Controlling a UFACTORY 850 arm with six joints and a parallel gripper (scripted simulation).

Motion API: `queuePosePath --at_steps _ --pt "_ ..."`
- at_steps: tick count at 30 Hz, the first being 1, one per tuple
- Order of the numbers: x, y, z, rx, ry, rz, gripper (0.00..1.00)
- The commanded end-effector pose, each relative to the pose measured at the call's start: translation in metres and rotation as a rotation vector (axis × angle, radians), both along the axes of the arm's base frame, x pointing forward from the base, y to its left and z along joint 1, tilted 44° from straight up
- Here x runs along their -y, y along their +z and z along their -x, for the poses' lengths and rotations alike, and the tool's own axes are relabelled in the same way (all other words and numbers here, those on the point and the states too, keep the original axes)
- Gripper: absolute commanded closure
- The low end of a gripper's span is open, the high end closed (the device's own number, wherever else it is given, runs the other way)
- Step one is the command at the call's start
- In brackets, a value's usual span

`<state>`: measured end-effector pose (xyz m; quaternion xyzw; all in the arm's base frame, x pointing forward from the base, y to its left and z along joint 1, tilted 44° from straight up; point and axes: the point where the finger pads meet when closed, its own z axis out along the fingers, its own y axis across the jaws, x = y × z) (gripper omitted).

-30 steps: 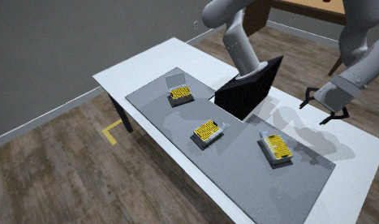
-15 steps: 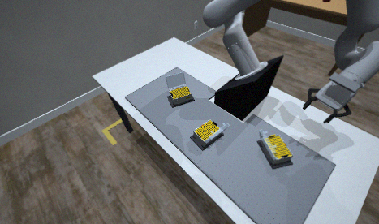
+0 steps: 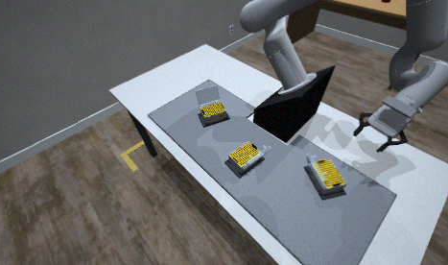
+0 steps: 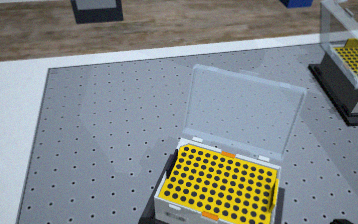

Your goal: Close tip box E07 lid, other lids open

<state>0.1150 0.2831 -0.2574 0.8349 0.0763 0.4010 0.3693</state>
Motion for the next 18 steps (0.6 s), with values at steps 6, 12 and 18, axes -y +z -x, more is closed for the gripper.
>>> queuePosePath --at_steps 6,12,18 --pt "0.026 -0.030 -0.001 0.000 0.001 -0.003 0.00" --pt "0.047 -0.051 -0.003 0.000 0.001 -0.003 0.00" --pt "0.064 -0.069 -0.004 0.000 0.001 -0.003 0.00"
